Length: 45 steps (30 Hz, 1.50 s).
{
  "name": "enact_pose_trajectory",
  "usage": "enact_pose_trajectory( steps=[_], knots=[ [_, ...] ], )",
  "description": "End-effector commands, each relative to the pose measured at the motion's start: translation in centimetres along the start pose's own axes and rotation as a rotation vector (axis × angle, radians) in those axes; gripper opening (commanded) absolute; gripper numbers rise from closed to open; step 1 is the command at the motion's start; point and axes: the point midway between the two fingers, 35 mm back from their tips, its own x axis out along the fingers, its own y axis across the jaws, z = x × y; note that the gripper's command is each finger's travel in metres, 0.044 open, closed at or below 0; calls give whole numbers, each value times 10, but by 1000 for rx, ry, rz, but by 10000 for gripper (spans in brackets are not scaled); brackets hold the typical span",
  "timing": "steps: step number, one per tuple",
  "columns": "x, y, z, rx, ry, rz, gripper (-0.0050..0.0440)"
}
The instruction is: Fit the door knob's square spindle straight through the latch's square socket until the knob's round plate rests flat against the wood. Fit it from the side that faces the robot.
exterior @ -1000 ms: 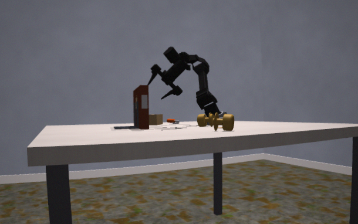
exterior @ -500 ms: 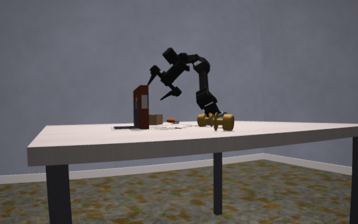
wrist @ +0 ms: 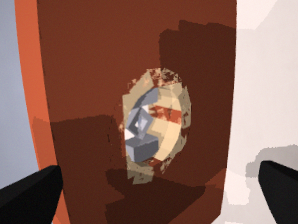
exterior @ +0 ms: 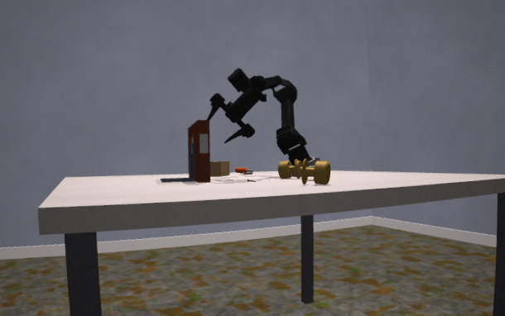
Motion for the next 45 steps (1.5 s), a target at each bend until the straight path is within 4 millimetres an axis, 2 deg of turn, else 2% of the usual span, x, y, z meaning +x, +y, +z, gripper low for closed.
enact_pose_trajectory(
  steps=[1,29,38,45],
  knots=[
    [3,-2,0,-9,-1,-4,440],
    [15,-2,0,-9,-1,-4,440],
    [-1,-1,0,-9,-1,-4,440],
    [-25,-1,-1,-9,-1,-4,440]
  ],
)
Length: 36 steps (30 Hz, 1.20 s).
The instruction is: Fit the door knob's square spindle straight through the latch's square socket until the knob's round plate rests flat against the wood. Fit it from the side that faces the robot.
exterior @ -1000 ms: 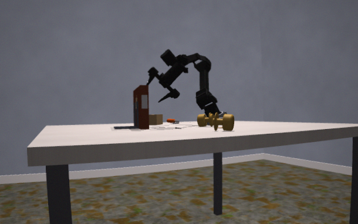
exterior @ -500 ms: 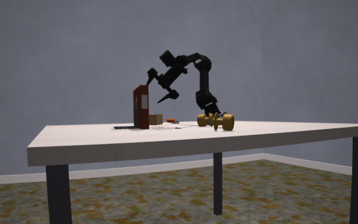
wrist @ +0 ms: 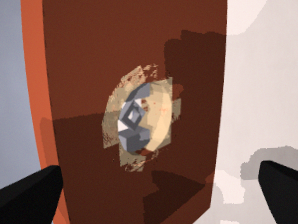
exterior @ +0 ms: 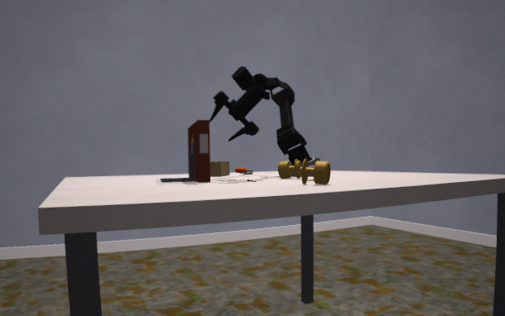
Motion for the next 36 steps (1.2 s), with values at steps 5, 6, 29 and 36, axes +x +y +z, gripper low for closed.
enact_pose_trajectory(
  steps=[5,6,29,36],
  knots=[
    [-26,3,0,15,-2,5,440],
    [-30,3,0,15,-2,5,440],
    [-6,47,26,-91,86,-7,440],
    [-4,83,45,-255,136,121,440]
  ],
)
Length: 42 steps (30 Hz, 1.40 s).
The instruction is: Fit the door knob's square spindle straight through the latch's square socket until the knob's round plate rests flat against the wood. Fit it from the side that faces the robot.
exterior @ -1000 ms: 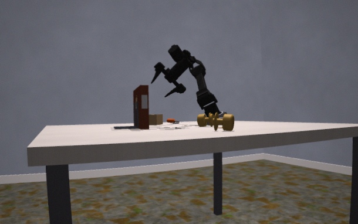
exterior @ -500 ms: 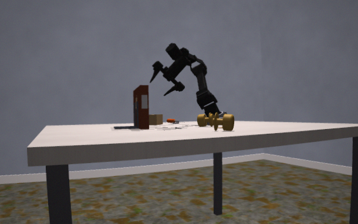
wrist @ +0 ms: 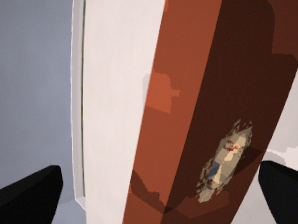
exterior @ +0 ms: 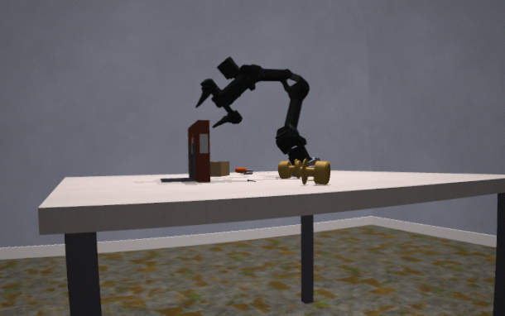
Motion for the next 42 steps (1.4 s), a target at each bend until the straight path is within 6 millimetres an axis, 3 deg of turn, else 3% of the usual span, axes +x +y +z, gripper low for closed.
enact_pose_trajectory(
  steps=[1,8,17,21,33,36,40,42],
  knots=[
    [-1,21,16,-94,47,87,440],
    [-3,35,31,-178,36,159,440],
    [-16,60,79,-410,-68,323,440],
    [-21,64,87,-472,-94,349,440],
    [-19,64,83,-460,-73,349,440],
    [-11,64,65,-420,4,341,440],
    [0,61,27,-358,155,312,440],
    [0,61,27,-358,155,312,440]
  ],
)
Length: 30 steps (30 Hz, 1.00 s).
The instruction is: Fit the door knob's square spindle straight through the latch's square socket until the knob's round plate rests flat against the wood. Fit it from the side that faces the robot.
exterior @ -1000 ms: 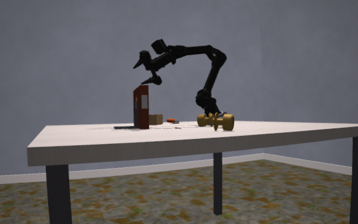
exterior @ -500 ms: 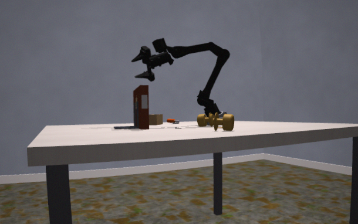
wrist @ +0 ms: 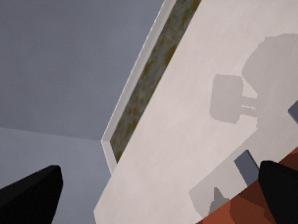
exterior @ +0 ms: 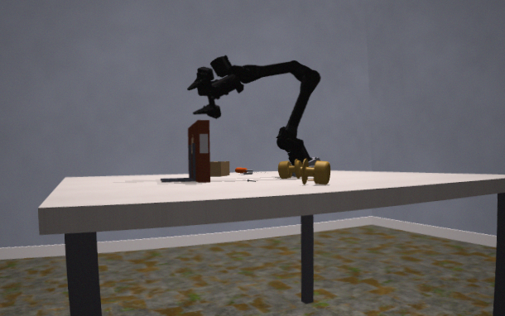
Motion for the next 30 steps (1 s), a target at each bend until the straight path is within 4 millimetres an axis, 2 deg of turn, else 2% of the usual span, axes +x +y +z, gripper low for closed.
enact_pose_trajectory(
  steps=[1,8,11,15,17,21,24,30],
  knots=[
    [10,7,-17,50,55,-7,440],
    [21,19,-91,136,305,-55,440],
    [20,9,-132,181,419,-150,440],
    [9,-17,-191,249,549,-351,440],
    [9,-17,-191,249,549,-351,440],
    [-15,-43,-240,245,623,-553,440],
    [-39,-64,-267,198,640,-686,440],
    [-81,-98,-293,42,594,-845,440]
  ],
)
